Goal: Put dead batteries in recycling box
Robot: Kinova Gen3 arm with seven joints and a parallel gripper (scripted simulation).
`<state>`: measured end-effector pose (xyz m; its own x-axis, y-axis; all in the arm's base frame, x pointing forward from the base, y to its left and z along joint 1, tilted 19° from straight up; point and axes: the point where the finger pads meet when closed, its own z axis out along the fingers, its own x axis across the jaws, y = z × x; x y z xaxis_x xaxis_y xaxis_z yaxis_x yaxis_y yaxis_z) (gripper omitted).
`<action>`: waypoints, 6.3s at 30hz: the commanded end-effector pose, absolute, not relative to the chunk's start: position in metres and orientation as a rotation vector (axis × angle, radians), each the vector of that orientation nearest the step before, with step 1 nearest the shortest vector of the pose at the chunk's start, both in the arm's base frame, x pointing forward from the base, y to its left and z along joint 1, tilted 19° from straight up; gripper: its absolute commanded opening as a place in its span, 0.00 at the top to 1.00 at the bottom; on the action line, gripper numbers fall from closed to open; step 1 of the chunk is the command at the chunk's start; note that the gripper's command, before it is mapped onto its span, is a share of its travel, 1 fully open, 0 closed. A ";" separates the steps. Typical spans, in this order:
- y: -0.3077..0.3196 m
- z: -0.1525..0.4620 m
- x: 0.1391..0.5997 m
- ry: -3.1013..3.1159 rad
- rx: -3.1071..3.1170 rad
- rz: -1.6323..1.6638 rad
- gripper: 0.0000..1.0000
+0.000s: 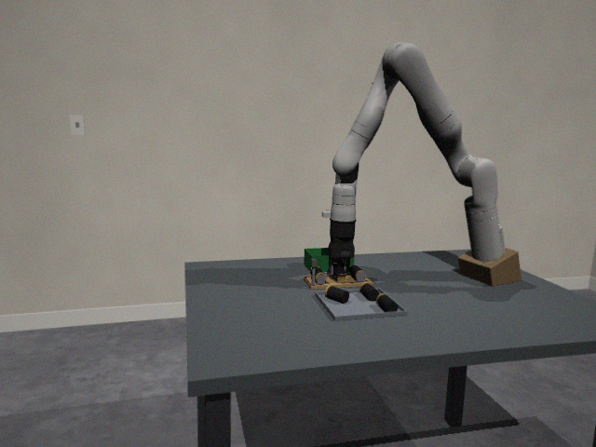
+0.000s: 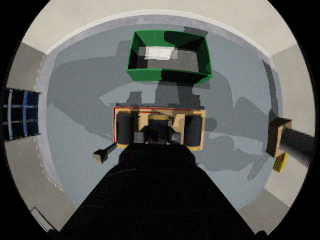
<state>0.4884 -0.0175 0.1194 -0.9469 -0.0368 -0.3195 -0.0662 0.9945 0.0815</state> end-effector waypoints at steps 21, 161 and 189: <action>-0.018 0.109 0.490 2.821 -0.072 0.130 0.43; 0.055 0.223 0.419 2.821 -0.072 0.130 0.10; 0.111 0.222 0.398 2.821 -0.072 0.130 0.10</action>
<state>0.3982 0.1088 0.2210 -0.9495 -0.0314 -0.3122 -0.0595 0.9950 0.0808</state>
